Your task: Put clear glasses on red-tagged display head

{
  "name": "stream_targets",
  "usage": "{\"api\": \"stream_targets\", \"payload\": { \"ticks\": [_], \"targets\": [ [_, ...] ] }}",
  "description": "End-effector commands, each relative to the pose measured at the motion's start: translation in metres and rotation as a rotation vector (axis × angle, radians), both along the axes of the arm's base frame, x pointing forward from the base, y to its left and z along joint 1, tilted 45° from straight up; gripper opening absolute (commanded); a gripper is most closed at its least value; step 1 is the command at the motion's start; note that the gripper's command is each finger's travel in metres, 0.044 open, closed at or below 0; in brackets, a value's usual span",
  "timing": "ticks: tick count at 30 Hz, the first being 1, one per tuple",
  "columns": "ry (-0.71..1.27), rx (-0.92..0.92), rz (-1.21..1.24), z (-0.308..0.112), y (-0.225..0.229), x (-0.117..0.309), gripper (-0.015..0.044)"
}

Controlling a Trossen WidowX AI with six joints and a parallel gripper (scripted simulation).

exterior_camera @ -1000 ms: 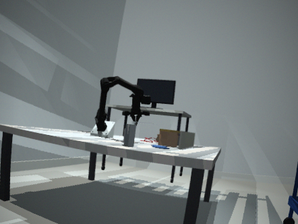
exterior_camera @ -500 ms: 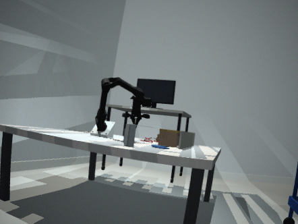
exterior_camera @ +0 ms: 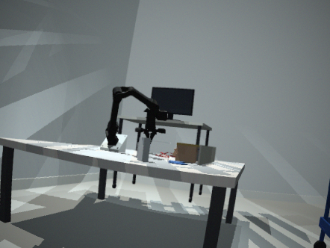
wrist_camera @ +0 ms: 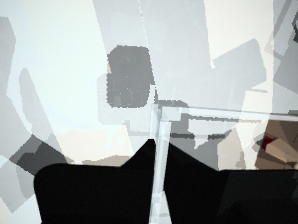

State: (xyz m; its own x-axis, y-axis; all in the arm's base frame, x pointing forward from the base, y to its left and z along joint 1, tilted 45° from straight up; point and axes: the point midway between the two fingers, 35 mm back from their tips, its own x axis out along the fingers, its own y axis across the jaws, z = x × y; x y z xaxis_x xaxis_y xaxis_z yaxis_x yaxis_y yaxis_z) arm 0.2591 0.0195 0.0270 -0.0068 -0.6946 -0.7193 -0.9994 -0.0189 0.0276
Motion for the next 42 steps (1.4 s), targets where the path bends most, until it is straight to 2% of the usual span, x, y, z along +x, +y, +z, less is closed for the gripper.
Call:
{"api": "stream_targets", "payload": {
  "ticks": [1, 15, 42],
  "targets": [
    [0.005, -0.008, 0.007, -0.004, -0.004, -0.001, 0.0000],
    [0.005, -0.008, 0.007, -0.009, -0.009, 0.000, 0.0000],
    [-0.001, 0.001, 0.010, -0.012, -0.011, 0.031, 0.0000]
  ]
}}
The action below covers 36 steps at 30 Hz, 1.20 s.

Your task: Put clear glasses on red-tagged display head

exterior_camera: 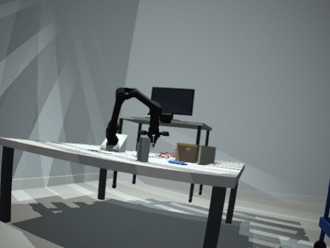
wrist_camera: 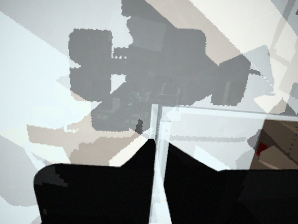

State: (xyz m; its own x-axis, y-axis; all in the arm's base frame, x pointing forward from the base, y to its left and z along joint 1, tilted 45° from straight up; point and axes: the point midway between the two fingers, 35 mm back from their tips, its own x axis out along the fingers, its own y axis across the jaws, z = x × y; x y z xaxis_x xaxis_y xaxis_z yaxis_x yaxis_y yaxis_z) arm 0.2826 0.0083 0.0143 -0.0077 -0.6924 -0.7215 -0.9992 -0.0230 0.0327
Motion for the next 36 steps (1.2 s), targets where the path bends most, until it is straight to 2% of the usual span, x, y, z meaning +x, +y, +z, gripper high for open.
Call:
{"api": "stream_targets", "payload": {
  "ticks": [1, 36],
  "targets": [
    [-0.007, -0.002, 0.006, 0.001, 0.000, 0.008, 0.0000],
    [-0.010, -0.002, 0.006, -0.002, -0.001, 0.053, 0.0000]
  ]
}}
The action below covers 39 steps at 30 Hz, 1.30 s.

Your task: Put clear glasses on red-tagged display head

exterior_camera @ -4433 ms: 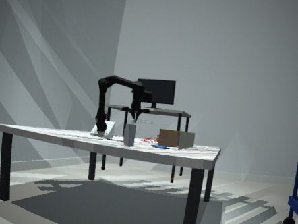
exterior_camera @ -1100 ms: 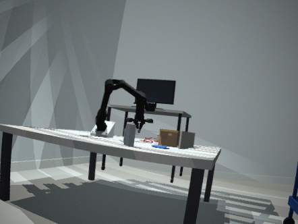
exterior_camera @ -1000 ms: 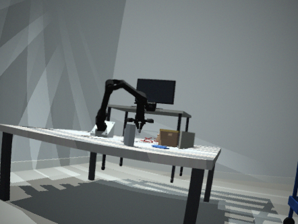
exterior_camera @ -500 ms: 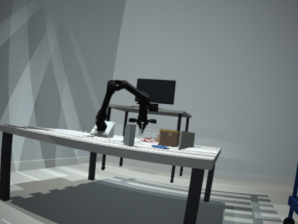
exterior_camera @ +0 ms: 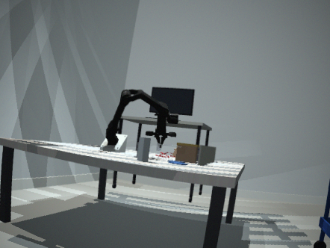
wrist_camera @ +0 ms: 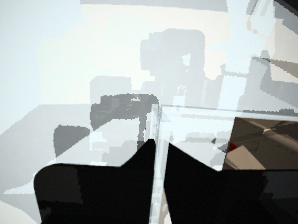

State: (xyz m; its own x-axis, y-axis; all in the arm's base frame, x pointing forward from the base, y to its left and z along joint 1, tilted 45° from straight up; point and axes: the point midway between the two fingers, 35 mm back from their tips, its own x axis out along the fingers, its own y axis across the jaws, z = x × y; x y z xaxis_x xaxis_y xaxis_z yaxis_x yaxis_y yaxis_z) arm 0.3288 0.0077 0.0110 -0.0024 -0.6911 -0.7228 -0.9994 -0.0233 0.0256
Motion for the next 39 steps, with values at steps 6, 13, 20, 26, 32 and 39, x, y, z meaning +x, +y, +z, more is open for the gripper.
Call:
{"api": "stream_targets", "payload": {
  "ticks": [6, 13, 20, 26, 32, 39],
  "targets": [
    [-0.003, -0.004, 0.006, 0.001, 0.000, 0.015, 0.0000],
    [-0.004, -0.004, 0.006, 0.001, 0.000, 0.024, 0.0000],
    [-0.004, -0.004, 0.006, 0.000, 0.000, 0.033, 0.0000],
    [-0.005, -0.004, 0.006, 0.000, 0.000, 0.041, 0.0000],
    [-0.005, -0.004, 0.006, -0.001, -0.001, 0.049, 0.0000],
    [-0.006, -0.004, 0.006, -0.001, -0.001, 0.058, 0.0000]
  ]
}}
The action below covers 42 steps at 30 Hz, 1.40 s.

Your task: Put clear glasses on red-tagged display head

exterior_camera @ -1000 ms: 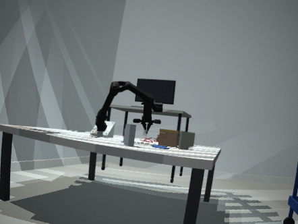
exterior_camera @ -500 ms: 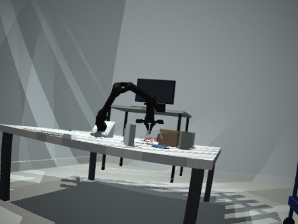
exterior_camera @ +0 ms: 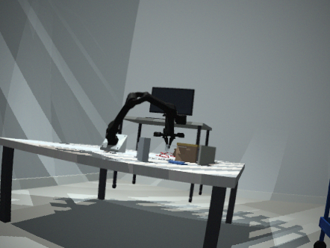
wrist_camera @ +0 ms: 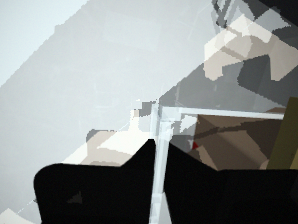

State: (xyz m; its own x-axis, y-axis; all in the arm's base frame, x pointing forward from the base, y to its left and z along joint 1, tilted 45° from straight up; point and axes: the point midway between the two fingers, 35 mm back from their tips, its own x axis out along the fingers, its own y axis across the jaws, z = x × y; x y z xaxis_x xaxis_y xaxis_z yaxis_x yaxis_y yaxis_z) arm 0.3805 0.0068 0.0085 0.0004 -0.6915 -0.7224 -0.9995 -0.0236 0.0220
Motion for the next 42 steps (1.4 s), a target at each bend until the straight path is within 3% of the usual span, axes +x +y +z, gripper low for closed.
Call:
{"api": "stream_targets", "payload": {
  "ticks": [1, 42],
  "targets": [
    [-0.002, -0.004, 0.006, 0.001, 0.000, 0.008, 0.0000],
    [-0.001, -0.004, 0.003, -0.001, -0.002, 0.034, 0.0000]
  ]
}}
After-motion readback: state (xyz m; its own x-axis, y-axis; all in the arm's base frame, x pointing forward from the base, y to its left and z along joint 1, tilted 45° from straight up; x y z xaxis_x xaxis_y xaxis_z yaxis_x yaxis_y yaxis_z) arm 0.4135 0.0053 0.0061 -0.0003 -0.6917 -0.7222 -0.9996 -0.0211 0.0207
